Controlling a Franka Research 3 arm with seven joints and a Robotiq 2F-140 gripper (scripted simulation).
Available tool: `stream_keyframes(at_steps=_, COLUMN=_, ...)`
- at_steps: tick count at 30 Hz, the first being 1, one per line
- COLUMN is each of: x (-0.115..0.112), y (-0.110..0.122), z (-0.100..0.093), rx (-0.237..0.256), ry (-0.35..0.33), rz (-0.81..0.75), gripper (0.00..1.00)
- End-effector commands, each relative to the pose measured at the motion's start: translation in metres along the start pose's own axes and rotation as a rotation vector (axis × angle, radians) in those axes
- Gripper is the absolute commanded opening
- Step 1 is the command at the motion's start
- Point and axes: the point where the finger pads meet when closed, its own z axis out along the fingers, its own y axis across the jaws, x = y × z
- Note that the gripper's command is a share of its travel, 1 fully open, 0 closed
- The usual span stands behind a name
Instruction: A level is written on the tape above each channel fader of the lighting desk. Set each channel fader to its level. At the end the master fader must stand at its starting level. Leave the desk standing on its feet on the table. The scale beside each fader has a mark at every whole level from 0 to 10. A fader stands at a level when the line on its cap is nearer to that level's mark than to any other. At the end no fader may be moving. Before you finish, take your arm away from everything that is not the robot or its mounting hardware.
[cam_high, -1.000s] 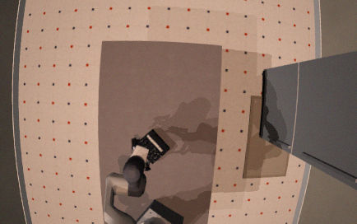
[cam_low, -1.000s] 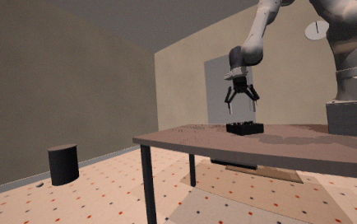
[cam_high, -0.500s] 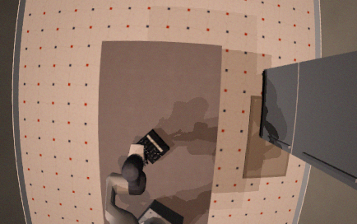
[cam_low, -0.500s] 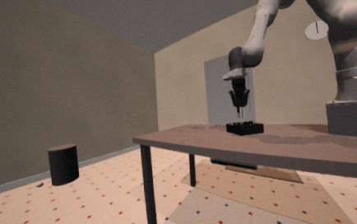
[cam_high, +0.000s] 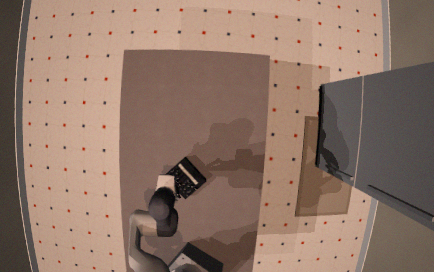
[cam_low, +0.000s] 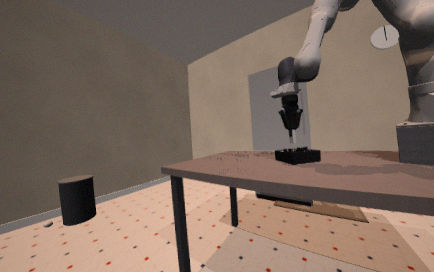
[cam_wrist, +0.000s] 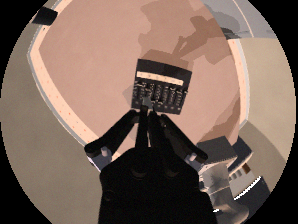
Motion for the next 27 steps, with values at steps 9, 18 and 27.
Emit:
stream_keyframes(at_steps=9, x=0.0000, y=-0.0004, z=0.0008, rx=0.002, ry=0.000, rz=-0.019, gripper=0.00)
stream_keyframes(at_steps=18, x=0.0000, y=-0.0004, z=0.0024, rx=0.002, ry=0.000, rz=-0.020, gripper=0.00)
stream_keyframes(at_steps=27, x=0.0000, y=-0.0004, z=0.0058, rx=0.002, ry=0.000, rz=-0.020, gripper=0.00)
